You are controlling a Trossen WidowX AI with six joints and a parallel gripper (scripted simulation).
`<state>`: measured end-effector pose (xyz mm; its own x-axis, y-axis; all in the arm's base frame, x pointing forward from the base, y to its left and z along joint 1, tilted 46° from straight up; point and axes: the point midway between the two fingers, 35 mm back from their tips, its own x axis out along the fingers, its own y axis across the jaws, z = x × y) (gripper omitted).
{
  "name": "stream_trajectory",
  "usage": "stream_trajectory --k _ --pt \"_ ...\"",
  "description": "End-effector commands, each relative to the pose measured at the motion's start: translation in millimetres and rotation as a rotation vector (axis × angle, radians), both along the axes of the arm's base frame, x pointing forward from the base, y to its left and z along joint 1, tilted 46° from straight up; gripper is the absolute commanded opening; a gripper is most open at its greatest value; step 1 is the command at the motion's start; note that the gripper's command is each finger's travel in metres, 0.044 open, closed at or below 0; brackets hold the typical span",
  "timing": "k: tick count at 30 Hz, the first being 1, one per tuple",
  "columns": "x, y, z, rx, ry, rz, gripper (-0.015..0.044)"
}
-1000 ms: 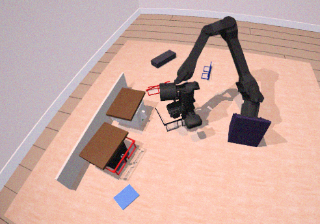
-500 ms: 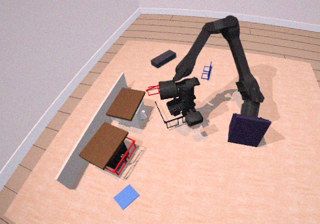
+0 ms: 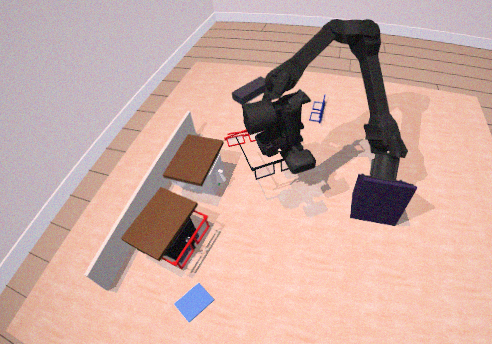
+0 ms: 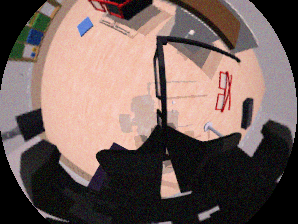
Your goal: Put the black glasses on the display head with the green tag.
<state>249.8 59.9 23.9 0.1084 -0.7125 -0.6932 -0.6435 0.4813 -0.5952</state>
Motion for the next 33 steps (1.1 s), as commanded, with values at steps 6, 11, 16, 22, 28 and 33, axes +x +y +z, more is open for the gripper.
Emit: stream_trajectory --k 6,11,16,22,28,33 --pt "-1.6 3.4 21.7 0.027 0.036 0.089 0.0000" --pt "-4.3 2.9 38.5 0.044 0.071 0.178 0.0000" --pt "-8.0 1.6 54.5 0.056 0.103 0.269 0.0000" --pt "-13.6 -0.9 72.6 0.064 0.139 0.381 0.0000" --pt "-20.4 -4.3 89.4 0.066 0.171 0.494 0.0000" --pt "-26.8 -7.9 102.3 0.062 0.195 0.590 0.0000"
